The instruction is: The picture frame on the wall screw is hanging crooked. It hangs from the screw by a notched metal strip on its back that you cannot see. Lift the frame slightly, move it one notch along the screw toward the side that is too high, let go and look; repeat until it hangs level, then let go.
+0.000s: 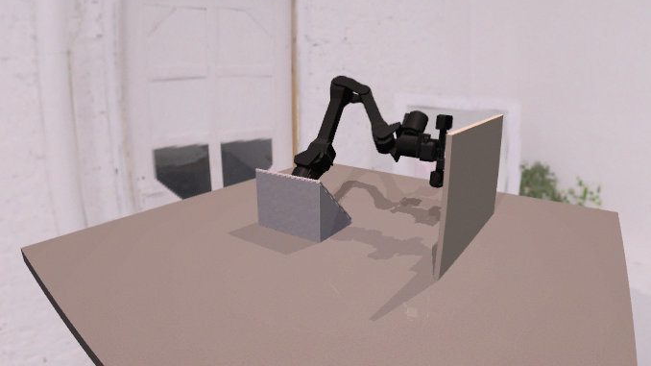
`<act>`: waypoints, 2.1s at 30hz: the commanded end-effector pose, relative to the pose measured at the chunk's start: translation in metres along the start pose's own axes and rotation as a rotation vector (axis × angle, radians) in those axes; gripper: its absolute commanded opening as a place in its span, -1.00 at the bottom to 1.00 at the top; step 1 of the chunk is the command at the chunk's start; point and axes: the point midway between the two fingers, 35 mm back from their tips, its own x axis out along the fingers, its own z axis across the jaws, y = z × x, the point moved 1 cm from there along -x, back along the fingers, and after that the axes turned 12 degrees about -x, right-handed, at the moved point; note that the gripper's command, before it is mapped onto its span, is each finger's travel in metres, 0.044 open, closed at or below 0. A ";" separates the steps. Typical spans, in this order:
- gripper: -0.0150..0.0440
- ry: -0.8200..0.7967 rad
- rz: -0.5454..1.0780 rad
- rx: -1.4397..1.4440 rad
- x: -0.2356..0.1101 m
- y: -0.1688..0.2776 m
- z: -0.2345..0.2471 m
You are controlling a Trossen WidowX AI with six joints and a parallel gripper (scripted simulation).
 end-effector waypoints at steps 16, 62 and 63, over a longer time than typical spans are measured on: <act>-0.49 -0.007 -0.007 -0.002 0.000 -0.004 -0.002; -0.49 -0.006 -0.006 0.105 0.000 -0.003 -0.006; -0.49 -0.006 -0.006 0.105 0.000 -0.003 -0.006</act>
